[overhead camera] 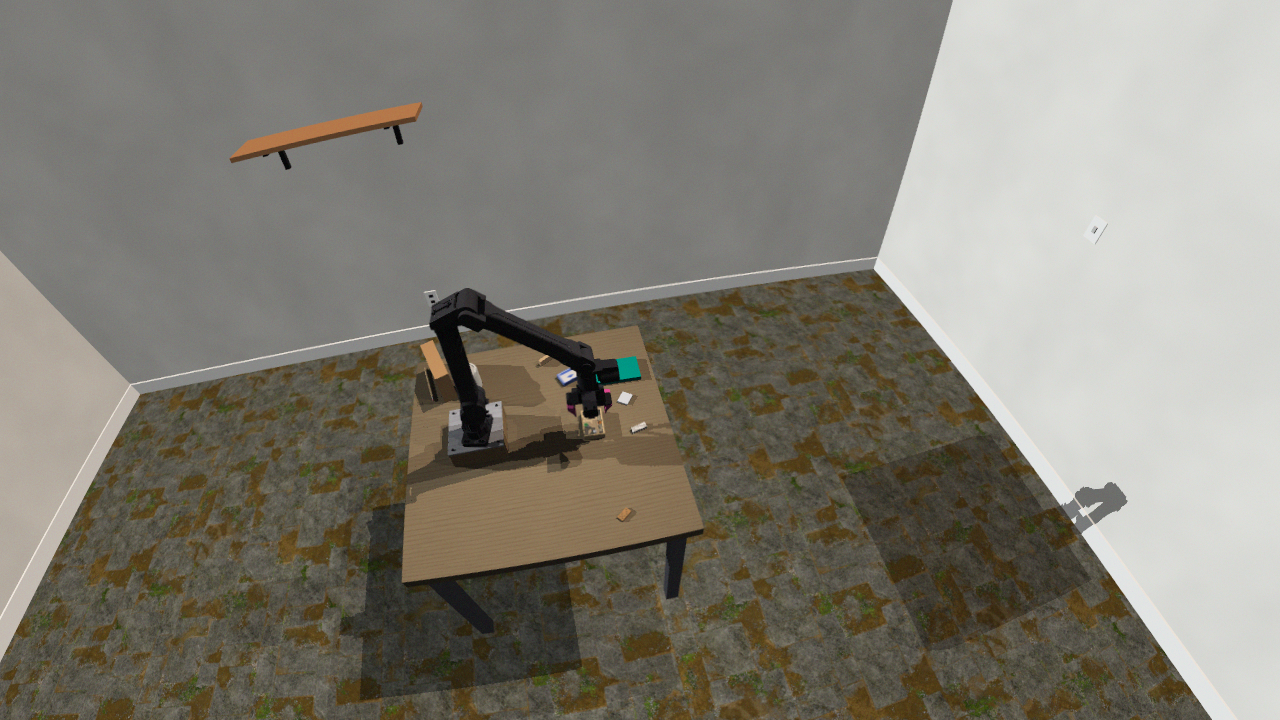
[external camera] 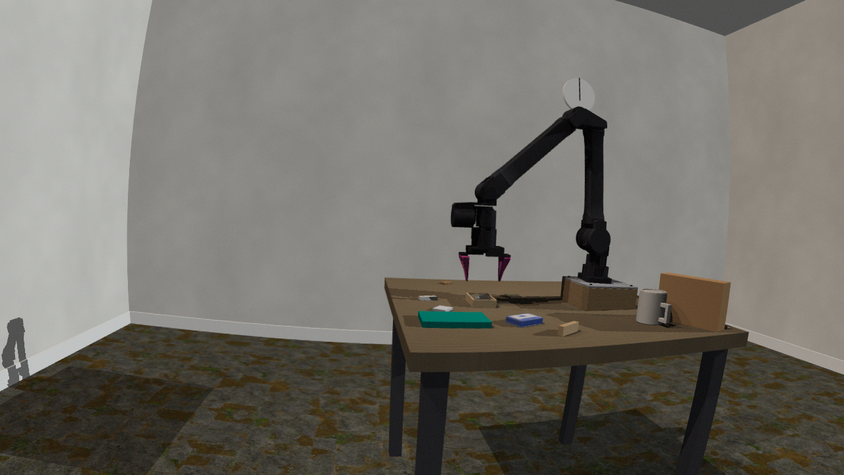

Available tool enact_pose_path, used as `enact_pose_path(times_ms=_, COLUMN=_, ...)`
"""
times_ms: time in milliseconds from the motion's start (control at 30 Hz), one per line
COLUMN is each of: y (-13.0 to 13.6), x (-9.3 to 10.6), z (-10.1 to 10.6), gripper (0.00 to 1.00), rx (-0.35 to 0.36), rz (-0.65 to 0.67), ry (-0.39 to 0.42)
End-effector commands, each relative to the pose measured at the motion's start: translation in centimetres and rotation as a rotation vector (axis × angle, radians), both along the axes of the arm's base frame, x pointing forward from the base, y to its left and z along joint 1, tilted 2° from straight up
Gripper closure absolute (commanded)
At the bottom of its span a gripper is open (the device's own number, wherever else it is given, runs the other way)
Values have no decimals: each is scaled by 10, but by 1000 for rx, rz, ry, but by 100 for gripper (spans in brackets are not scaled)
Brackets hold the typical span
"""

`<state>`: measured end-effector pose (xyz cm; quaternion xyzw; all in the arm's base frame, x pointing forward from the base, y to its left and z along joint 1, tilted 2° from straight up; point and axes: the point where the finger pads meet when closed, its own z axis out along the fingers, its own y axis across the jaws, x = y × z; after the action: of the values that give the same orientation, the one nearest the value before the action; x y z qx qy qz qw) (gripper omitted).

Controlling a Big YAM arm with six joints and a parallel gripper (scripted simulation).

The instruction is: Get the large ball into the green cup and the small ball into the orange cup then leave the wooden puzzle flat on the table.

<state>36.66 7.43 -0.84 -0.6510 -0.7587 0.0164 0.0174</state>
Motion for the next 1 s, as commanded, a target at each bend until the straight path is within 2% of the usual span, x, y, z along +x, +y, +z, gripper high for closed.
enact_pose_path(times_ms=0, y=-2, x=20, z=20, gripper=0, rx=11, rz=5, ry=-77)
enact_pose_path(times_ms=33, y=4, x=15, z=19, gripper=0, rx=10, rz=21, ry=-67)
enact_pose_path(times_ms=67, y=5, x=9, z=6, gripper=0, rx=3, rz=26, ry=-27)
enact_pose_path(times_ms=367, y=0, x=9, z=6, gripper=0, rx=2, rz=14, ry=-25)
enact_pose_path(times_ms=400, y=0, x=9, z=7, gripper=14, rx=3, rz=14, ry=-28)
enact_pose_path(times_ms=967, y=0, x=9, z=7, gripper=14, rx=3, rz=14, ry=-28)
